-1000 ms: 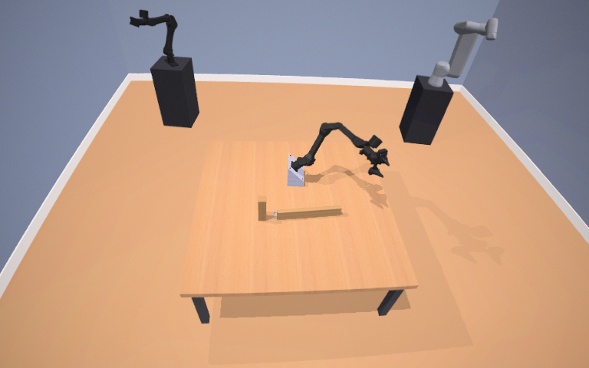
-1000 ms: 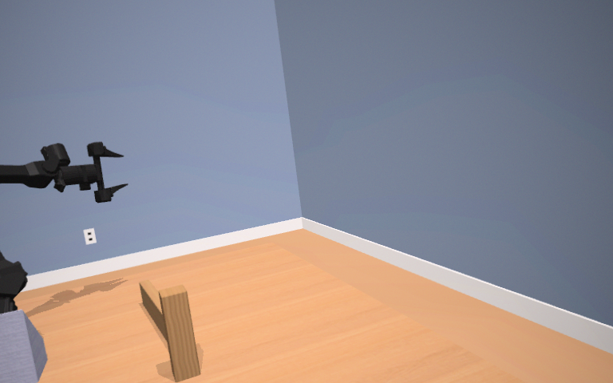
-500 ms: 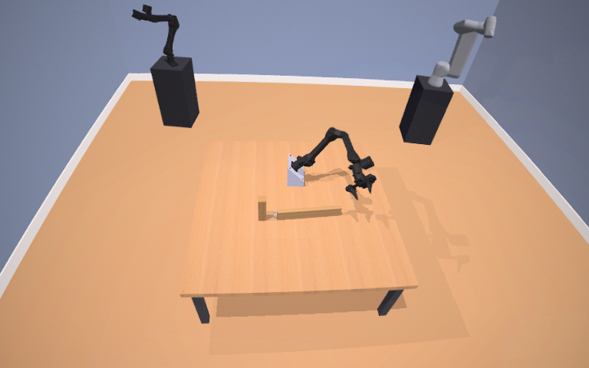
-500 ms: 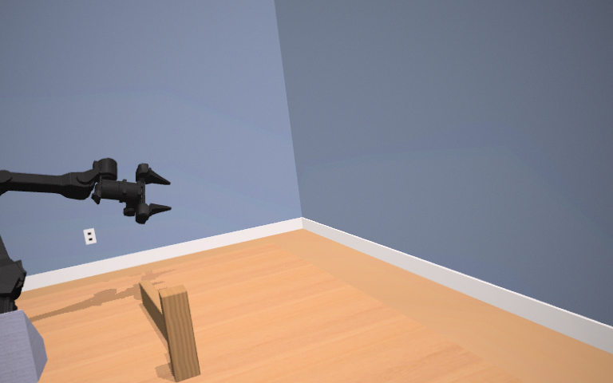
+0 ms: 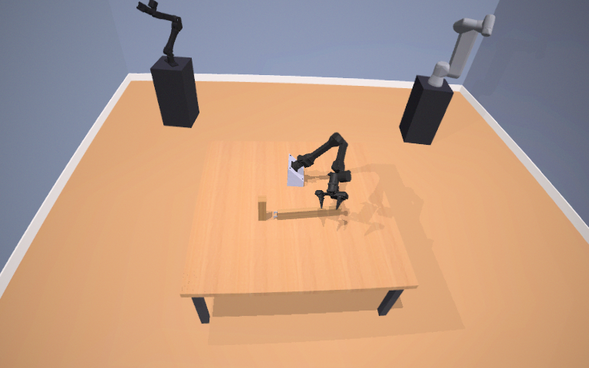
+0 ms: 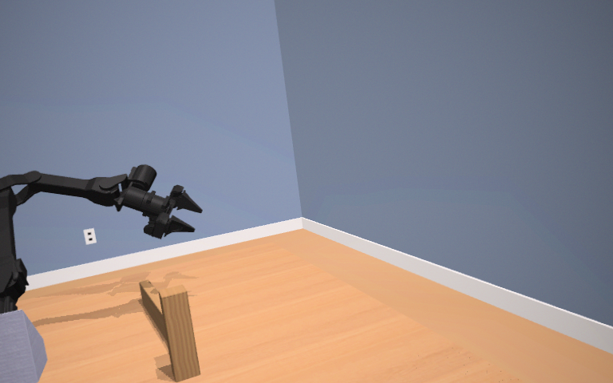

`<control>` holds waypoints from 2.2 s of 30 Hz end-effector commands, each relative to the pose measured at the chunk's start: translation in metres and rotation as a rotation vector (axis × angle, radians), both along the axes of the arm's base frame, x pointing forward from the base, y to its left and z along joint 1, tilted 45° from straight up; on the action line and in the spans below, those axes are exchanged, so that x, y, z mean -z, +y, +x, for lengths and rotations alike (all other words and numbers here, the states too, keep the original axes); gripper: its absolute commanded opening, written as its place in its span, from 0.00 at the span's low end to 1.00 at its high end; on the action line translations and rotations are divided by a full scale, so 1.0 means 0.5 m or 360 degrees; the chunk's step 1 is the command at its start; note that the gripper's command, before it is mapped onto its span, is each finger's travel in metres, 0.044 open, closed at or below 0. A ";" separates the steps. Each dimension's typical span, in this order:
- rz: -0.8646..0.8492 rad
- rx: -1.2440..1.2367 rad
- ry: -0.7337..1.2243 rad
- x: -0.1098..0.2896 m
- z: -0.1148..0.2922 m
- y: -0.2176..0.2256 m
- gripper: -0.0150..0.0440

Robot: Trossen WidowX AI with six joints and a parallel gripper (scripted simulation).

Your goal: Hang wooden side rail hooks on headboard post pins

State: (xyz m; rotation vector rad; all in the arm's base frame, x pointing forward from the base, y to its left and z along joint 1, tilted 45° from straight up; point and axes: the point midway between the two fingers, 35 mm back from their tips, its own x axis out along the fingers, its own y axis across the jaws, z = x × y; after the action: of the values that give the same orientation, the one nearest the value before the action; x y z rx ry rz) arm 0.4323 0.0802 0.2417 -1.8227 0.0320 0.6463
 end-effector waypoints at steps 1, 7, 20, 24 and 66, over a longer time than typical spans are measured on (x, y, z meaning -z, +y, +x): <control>-0.0141 -0.0062 0.0154 0.108 0.002 -0.062 1.00; -0.0268 -0.0159 0.0327 0.234 -0.019 -0.151 1.00; -0.0271 -0.0424 0.0584 0.477 -0.165 -0.307 1.00; -0.0205 -0.0498 0.0594 0.534 -0.229 -0.333 1.00; 0.0619 0.0390 0.1176 0.588 -0.294 -0.327 1.00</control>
State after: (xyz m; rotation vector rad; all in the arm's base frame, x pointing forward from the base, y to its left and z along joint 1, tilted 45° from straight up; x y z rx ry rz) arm 0.2874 -0.0895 -0.0498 -1.3576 0.3601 1.1271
